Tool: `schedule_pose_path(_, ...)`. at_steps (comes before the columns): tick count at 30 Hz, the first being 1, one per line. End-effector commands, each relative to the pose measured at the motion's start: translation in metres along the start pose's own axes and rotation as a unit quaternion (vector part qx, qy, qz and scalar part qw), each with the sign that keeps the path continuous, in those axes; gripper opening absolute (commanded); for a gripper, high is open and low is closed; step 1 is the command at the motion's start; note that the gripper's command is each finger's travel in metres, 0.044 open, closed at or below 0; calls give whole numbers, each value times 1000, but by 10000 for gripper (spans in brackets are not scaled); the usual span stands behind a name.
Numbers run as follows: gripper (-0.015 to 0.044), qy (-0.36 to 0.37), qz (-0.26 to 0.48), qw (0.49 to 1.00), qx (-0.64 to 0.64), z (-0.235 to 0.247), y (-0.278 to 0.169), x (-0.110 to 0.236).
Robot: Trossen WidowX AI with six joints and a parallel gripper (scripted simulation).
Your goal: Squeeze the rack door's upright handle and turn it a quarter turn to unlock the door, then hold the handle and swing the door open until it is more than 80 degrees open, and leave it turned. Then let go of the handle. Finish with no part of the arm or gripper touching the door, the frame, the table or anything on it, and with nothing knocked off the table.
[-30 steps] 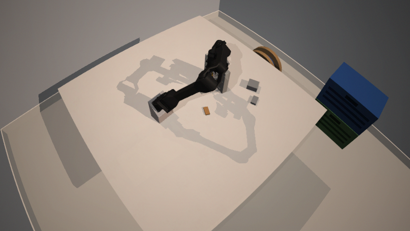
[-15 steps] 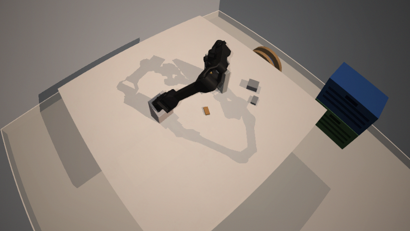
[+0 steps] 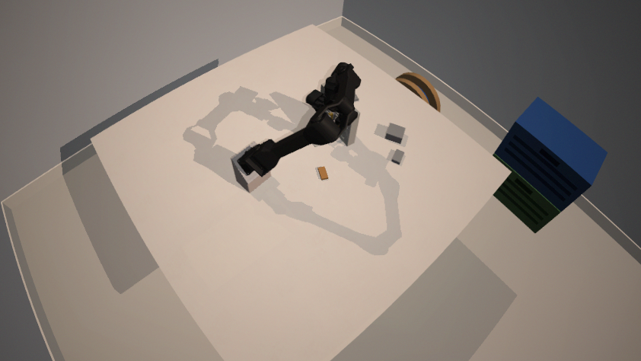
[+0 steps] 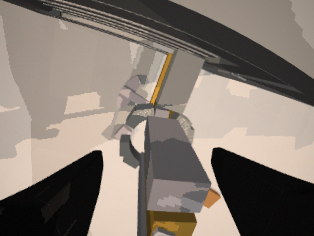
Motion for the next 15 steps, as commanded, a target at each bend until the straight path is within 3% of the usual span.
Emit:
schedule_pose_path(1, 295, 0, -1, 995, 96, 0, 0, 0)
schedule_pose_path(15, 295, -1, -1, 903, 429, 0, 0, 0)
Point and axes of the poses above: the point midway between the two fingers, 35 mm back from their tips, its own x axis back along the fingers, its own z axis across the jaws, y = z × x, the point moved 7 cm from there along x, back along the fingers, and after that the axes turned 5 degrees about -x, right-handed, at the moved point
